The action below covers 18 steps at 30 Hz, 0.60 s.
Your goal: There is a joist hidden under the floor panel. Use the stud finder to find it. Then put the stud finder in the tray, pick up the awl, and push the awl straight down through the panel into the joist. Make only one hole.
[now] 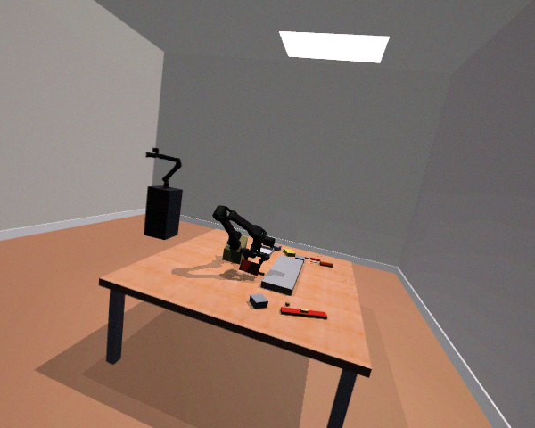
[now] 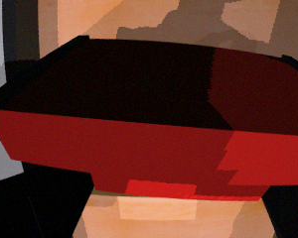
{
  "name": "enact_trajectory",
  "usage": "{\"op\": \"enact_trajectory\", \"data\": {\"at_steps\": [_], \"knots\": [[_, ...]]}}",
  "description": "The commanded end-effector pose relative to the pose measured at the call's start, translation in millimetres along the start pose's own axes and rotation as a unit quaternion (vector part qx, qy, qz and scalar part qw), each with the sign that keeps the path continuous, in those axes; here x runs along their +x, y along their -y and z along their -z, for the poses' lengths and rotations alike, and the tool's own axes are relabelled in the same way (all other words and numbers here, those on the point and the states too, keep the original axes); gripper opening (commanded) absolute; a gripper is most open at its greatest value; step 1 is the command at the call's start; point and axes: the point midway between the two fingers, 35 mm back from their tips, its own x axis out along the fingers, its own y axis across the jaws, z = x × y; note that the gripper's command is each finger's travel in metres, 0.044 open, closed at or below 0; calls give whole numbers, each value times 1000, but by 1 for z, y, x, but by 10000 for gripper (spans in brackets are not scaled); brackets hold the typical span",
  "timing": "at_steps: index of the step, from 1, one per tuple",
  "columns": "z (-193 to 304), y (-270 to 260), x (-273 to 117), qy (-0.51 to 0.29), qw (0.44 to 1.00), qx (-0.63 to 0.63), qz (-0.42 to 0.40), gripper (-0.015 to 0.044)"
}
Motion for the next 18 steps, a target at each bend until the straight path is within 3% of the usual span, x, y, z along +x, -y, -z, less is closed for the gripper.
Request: {"op": "enact_trajectory", "data": {"at_steps": [1, 18], "knots": [[-2, -4, -8, 1, 1000, 4, -6, 0], [-6, -2, -29, 4, 1000, 4, -7, 0]]}}
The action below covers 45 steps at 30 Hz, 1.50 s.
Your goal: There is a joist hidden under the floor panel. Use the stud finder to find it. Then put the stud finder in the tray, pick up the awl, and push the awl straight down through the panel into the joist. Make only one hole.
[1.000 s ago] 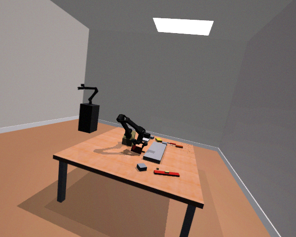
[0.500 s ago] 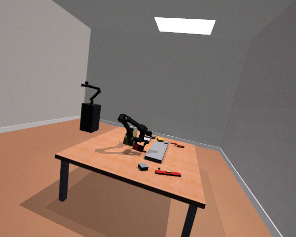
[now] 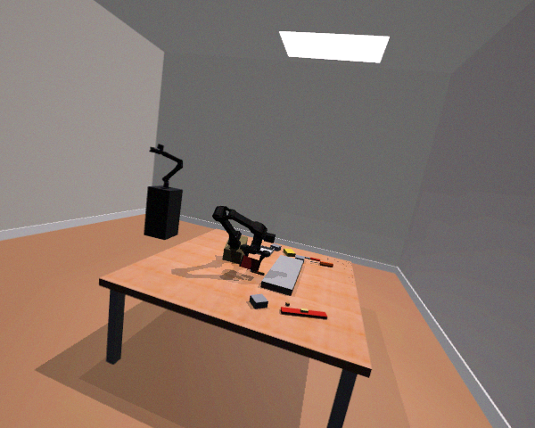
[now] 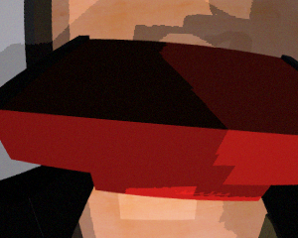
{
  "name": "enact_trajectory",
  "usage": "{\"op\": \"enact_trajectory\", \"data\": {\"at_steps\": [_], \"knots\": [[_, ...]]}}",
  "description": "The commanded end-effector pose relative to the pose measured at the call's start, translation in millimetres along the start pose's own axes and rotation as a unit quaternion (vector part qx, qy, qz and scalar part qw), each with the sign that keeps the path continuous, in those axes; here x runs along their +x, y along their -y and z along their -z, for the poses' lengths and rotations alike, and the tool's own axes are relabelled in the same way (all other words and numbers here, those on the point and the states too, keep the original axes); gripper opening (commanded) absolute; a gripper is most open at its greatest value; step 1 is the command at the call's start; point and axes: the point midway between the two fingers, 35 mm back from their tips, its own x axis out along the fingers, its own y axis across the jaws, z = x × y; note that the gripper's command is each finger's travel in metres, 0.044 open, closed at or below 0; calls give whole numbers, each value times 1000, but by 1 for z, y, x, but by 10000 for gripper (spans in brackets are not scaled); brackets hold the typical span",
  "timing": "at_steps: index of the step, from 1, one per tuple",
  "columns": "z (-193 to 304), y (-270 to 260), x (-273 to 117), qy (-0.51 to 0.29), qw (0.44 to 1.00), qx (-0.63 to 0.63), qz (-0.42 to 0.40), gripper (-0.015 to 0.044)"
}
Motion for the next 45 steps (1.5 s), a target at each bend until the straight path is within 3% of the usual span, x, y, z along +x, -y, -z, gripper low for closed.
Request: {"op": "enact_trajectory", "data": {"at_steps": [1, 45], "knots": [[-3, -3, -7, 3, 1000, 4, -7, 0], [-7, 1, 0, -124, 992, -2, 6, 0]]}}
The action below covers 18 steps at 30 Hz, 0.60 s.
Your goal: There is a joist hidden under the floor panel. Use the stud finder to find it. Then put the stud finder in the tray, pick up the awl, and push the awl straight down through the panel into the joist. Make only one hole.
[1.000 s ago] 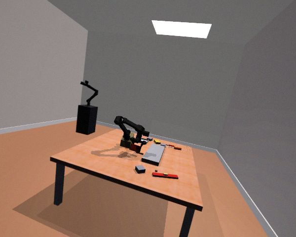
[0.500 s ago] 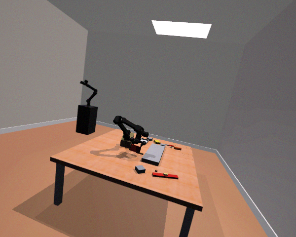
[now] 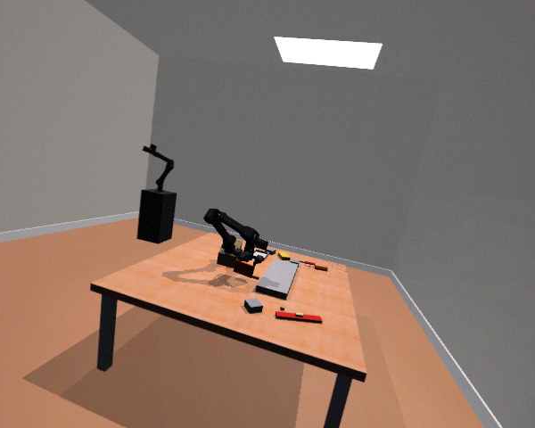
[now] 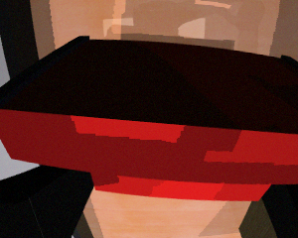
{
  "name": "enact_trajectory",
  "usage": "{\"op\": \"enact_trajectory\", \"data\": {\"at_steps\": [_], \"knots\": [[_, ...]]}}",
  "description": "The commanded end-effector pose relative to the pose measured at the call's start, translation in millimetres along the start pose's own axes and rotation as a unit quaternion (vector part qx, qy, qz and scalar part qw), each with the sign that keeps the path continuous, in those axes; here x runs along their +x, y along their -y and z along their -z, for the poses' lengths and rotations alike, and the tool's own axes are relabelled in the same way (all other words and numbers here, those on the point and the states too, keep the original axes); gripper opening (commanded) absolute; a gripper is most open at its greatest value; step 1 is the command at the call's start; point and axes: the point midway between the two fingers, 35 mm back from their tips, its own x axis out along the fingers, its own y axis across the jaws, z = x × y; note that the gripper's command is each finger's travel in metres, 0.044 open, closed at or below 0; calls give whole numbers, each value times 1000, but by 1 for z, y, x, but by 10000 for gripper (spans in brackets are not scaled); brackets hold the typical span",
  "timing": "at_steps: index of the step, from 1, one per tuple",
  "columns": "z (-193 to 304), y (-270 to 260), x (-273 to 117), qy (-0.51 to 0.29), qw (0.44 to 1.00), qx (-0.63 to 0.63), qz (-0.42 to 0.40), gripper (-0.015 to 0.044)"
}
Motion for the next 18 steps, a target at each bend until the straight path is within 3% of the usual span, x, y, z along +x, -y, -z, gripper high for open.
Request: {"op": "enact_trajectory", "data": {"at_steps": [1, 18], "knots": [[-3, -4, -3, -15, 1000, 4, -9, 0], [-6, -4, -4, -64, 998, 2, -16, 0]]}}
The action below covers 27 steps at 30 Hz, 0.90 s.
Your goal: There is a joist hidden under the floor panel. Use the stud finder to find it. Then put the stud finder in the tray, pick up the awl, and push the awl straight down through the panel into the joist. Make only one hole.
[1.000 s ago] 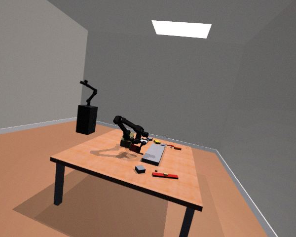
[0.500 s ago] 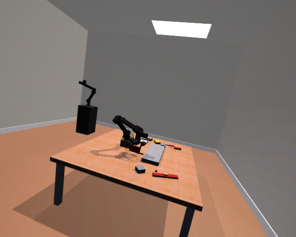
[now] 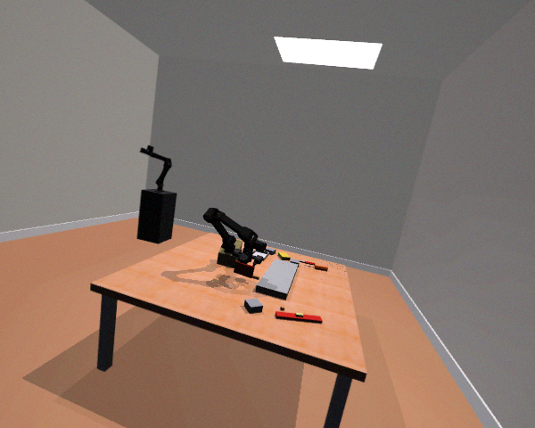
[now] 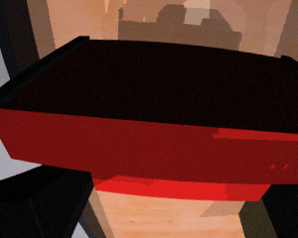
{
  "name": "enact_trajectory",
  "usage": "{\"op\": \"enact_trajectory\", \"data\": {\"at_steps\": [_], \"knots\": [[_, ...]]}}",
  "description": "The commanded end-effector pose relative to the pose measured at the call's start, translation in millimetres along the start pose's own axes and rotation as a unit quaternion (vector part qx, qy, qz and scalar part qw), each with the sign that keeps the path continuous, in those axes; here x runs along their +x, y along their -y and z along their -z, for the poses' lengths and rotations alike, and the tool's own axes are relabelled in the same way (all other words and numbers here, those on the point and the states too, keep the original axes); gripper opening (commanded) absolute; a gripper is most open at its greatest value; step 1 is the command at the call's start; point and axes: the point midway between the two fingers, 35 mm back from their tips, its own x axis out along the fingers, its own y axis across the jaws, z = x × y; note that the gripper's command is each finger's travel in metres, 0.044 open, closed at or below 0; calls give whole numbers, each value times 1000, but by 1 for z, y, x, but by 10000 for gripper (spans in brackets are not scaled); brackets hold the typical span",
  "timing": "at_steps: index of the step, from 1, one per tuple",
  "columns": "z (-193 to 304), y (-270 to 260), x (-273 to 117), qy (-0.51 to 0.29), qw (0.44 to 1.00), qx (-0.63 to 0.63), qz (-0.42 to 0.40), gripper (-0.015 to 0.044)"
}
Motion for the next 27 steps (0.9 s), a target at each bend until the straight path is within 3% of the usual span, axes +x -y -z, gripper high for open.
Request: {"op": "enact_trajectory", "data": {"at_steps": [1, 27], "knots": [[-2, -4, -4, -9, 1000, 3, -11, 0], [-6, -4, -3, -77, 997, 1, -10, 0]]}}
